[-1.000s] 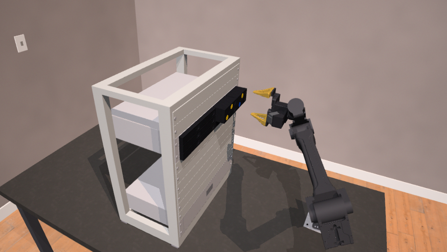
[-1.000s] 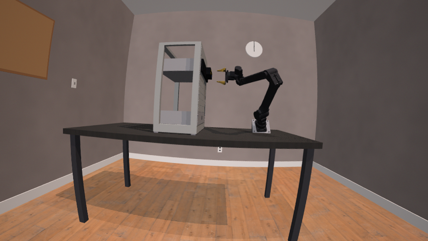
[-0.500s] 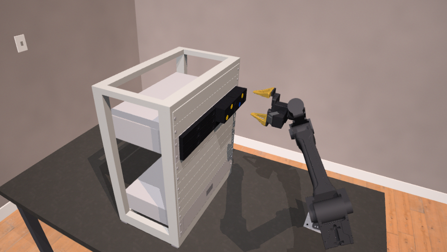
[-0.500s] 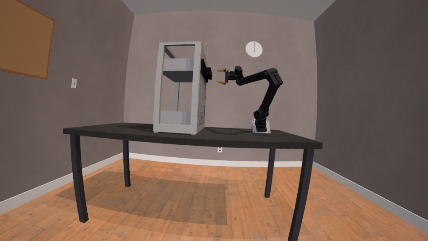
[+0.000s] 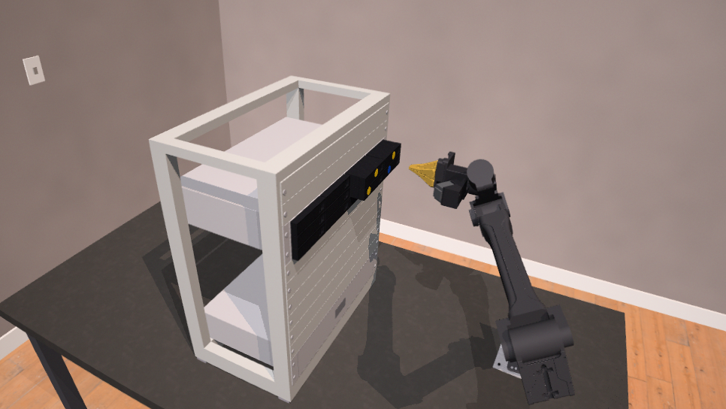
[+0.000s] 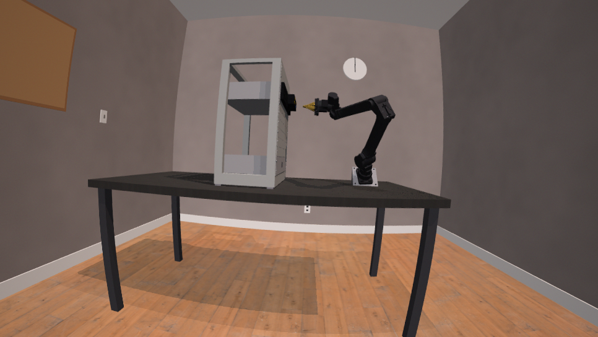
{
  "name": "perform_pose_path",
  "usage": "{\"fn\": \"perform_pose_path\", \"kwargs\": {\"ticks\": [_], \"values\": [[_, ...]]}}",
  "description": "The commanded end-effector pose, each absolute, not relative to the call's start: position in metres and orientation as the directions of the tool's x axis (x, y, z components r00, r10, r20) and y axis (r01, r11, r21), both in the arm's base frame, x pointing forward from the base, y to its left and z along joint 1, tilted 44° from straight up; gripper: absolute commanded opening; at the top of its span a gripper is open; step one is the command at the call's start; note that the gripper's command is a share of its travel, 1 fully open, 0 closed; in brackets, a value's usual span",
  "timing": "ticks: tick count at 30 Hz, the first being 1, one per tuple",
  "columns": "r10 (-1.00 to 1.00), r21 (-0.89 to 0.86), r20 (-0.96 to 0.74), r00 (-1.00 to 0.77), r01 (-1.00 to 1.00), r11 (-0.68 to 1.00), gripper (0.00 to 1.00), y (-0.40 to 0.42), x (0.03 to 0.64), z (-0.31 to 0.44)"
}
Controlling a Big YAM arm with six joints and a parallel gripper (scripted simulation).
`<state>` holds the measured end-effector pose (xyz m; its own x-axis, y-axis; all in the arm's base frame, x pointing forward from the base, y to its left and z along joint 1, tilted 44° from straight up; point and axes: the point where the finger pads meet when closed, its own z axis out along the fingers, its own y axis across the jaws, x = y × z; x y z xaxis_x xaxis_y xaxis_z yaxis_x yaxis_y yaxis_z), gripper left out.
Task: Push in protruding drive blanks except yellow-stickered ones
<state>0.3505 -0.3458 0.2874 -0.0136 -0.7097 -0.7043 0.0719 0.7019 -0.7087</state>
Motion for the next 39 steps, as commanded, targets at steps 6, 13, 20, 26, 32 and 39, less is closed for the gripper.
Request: {"fn": "perform_pose_path", "kwargs": {"ticks": [6, 13, 20, 26, 32, 39], "values": [[-0.736, -0.733, -0.677, 0.006, 0.091, 0.674, 0.00, -0.361, 0.359, 0.315], [-0.736, -0.733, -0.677, 0.006, 0.091, 0.674, 0.00, -0.361, 0.359, 0.315], [-0.736, -0.733, -0.677, 0.006, 0.091, 0.674, 0.00, -0.361, 0.359, 0.315], [-0.738, -0.734, -0.675, 0.006, 0.094, 0.672, 0.00, -0.361, 0.357, 0.316], [-0.722, -0.720, -0.692, -0.011, 0.092, 0.688, 0.00, -0.342, 0.321, 0.293], [-0.743, -0.740, -0.669, 0.008, 0.082, 0.668, 0.00, -0.349, 0.354, 0.308]]}}
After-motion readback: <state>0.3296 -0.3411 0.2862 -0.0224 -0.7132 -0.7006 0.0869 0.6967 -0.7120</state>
